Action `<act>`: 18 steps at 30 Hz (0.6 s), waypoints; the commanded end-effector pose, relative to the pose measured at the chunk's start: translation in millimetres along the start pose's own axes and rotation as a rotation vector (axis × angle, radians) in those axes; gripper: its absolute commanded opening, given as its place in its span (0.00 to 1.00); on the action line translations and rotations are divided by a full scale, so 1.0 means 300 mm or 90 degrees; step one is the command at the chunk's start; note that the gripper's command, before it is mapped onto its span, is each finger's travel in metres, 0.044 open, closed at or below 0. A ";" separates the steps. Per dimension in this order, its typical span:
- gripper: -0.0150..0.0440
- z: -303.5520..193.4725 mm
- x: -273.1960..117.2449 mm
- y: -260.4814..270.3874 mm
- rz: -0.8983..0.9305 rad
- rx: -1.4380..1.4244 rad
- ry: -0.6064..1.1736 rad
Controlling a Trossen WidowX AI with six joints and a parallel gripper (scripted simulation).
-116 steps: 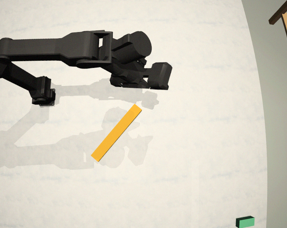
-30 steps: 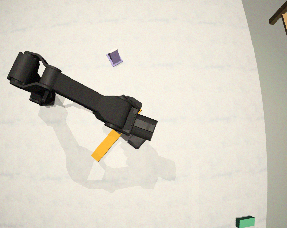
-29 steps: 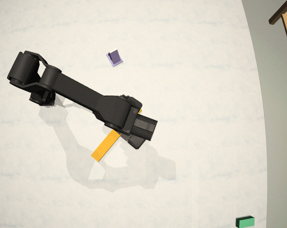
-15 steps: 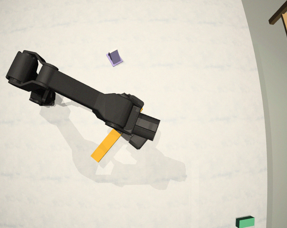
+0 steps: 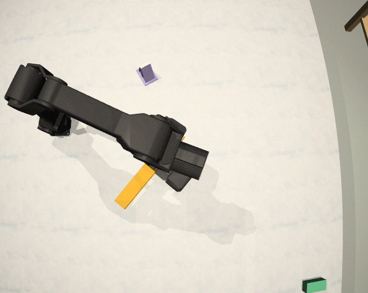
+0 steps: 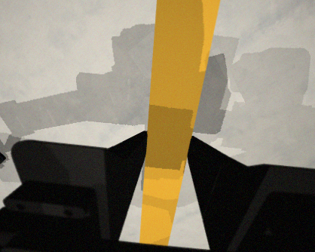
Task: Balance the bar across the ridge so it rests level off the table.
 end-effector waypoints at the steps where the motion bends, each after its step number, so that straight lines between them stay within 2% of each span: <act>1: 0.25 0.002 -0.040 -0.001 -0.004 0.002 -0.004; 18: 0.25 -0.004 -0.182 0.019 -0.004 0.003 -0.005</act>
Point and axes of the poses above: the point midway between the two fingers, 35 mm back from their tips, its own x axis out along the fingers, its own y axis across the jaws, z = x × y, the point moved 1 cm from there along -x, back along the fingers, and after that the axes turned 2 degrees about -x, right-handed, at the moved point
